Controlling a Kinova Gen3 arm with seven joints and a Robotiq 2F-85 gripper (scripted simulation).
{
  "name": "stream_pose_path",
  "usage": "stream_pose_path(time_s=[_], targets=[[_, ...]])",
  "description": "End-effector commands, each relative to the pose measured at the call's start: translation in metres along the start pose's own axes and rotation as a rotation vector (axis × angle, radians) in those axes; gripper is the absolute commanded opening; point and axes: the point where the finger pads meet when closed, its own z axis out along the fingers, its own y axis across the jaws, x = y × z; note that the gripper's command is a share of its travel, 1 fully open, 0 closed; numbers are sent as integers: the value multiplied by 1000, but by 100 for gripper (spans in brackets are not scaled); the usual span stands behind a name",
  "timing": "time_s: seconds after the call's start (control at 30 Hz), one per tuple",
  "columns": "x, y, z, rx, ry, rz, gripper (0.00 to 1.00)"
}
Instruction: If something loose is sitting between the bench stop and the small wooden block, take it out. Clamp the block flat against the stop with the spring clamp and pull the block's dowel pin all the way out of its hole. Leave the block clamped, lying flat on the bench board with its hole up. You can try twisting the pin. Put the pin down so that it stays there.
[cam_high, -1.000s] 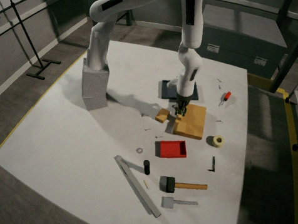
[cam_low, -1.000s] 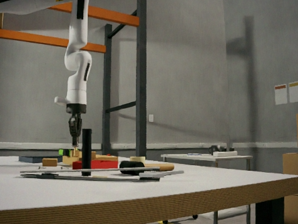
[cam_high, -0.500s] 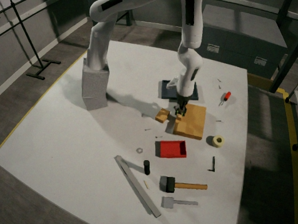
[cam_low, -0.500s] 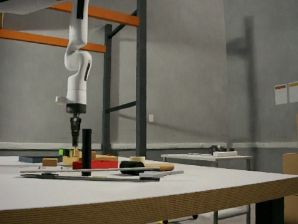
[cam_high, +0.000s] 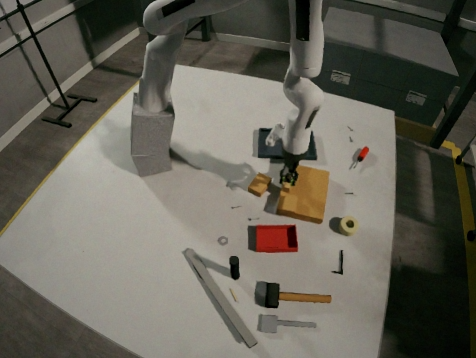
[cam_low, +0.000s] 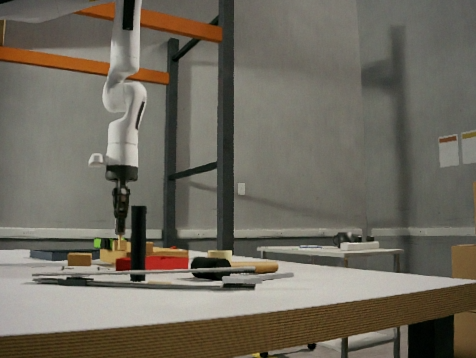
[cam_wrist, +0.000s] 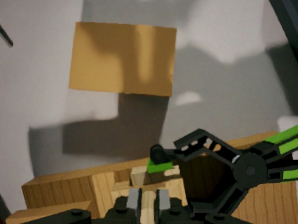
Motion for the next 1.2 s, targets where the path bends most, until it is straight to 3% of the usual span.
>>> stream_pose_path(time_s=[0.0,1.17], targets=[[-1,0,-1,0,-1,-44,10],[-1,0,-1,0,-1,-366,10]])
